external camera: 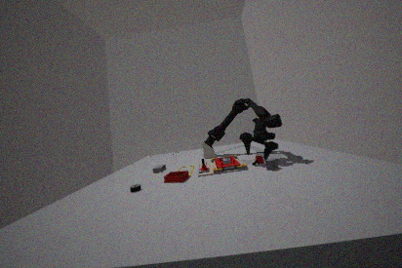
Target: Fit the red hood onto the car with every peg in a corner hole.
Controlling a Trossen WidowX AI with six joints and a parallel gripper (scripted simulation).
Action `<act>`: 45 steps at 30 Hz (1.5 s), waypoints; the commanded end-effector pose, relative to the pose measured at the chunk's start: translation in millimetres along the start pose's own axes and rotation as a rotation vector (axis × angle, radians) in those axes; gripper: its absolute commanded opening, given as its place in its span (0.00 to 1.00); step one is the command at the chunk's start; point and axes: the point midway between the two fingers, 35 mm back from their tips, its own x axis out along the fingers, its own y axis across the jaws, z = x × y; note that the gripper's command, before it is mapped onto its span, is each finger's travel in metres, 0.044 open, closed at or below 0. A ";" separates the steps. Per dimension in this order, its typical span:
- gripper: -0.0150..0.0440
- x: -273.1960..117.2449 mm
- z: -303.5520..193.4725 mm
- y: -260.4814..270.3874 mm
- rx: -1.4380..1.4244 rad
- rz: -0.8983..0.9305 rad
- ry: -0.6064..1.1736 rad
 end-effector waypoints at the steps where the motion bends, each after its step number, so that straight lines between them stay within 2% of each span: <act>1: 1.00 8.5 17.1 -26.8 0.155 -0.073 -0.011; 17: 1.00 78.8 28.7 -193.2 0.924 -0.435 0.055; 33: 1.00 126.7 -36.4 -360.0 1.658 -0.845 0.036; 45: 1.00 130.5 -45.6 -373.2 1.719 -0.887 0.028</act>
